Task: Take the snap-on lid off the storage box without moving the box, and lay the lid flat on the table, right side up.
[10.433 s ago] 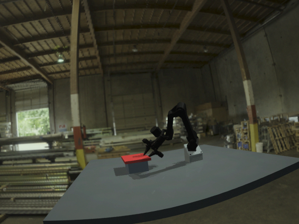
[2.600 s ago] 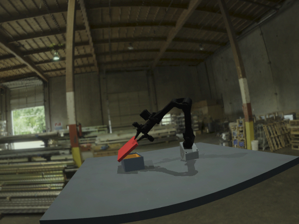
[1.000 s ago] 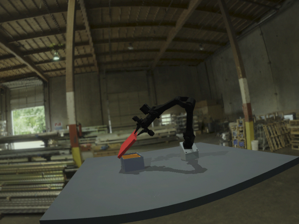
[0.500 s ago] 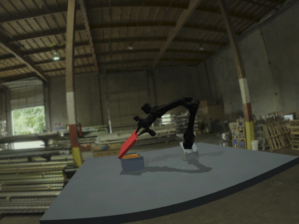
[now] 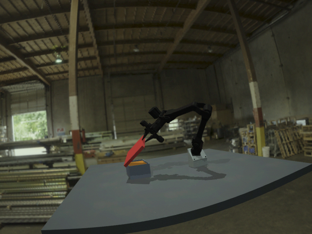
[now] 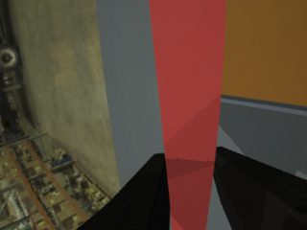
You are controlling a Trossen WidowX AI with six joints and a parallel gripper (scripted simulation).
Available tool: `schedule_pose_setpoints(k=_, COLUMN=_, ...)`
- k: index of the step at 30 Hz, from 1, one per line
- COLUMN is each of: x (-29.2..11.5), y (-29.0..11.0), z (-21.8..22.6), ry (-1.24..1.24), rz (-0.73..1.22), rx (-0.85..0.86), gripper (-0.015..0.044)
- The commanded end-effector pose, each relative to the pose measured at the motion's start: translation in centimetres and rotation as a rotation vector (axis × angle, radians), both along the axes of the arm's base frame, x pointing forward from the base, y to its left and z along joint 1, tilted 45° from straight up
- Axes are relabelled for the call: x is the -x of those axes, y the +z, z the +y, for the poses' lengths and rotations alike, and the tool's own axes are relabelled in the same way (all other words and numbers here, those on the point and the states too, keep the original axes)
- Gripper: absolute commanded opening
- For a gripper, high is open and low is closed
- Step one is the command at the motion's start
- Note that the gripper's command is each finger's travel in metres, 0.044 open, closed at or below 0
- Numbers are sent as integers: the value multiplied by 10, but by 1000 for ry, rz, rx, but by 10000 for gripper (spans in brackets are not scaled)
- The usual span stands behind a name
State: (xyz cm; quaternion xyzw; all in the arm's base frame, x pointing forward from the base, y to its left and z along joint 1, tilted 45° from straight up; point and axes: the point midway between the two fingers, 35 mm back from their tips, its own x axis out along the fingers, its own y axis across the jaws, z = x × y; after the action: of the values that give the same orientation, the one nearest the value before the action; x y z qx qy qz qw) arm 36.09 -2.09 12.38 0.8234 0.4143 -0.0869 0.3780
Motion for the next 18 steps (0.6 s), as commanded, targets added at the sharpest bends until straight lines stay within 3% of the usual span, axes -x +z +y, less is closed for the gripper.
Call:
schedule_pose_setpoints(k=1, x=1, y=8, z=5, ry=-6, rz=-3, rx=6, gripper=0)
schedule_pose_setpoints(k=18, x=8, y=31, z=29, ry=-6, rz=-2, rx=4, gripper=0)
